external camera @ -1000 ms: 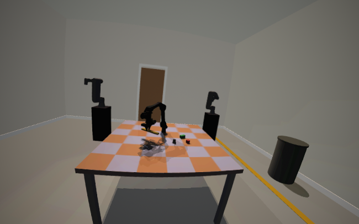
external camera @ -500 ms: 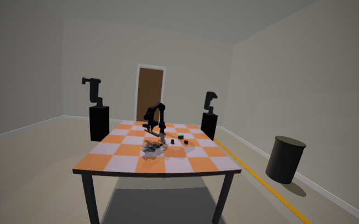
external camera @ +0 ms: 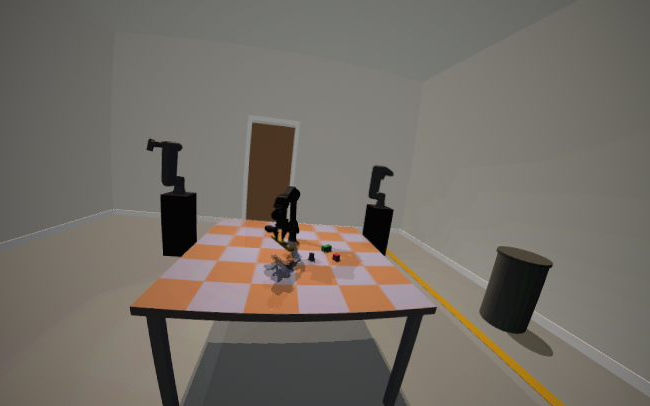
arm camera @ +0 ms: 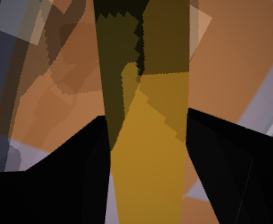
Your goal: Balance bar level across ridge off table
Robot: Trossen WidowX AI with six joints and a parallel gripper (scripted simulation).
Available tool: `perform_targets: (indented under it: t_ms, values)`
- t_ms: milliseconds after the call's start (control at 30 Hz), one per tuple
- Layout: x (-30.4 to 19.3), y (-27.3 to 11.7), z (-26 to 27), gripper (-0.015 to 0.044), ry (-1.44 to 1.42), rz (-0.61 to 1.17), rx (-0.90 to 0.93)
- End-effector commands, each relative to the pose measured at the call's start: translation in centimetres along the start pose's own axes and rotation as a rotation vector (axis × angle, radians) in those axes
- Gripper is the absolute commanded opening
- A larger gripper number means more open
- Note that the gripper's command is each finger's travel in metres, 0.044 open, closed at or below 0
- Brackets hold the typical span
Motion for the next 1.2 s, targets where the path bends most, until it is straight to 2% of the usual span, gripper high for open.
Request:
perform_targets:
  t_ms: [0,1167]
  values:
    - [1.1,0.0,0.6,0.0,0.054,0.001,0.003]
    - [11.1,-0.2,9.9,0.0,0.581,-0.004,0.013]
Point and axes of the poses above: the point midway between the two fingers, 35 mm back from their tips, its own y axis out along the fingers, its own z axis across the jaws, x = y × z, the point moved 5 cm from there along -y, back along the fingers, and after that the axes turned 15 degrees about -y, right-handed, at the moved point
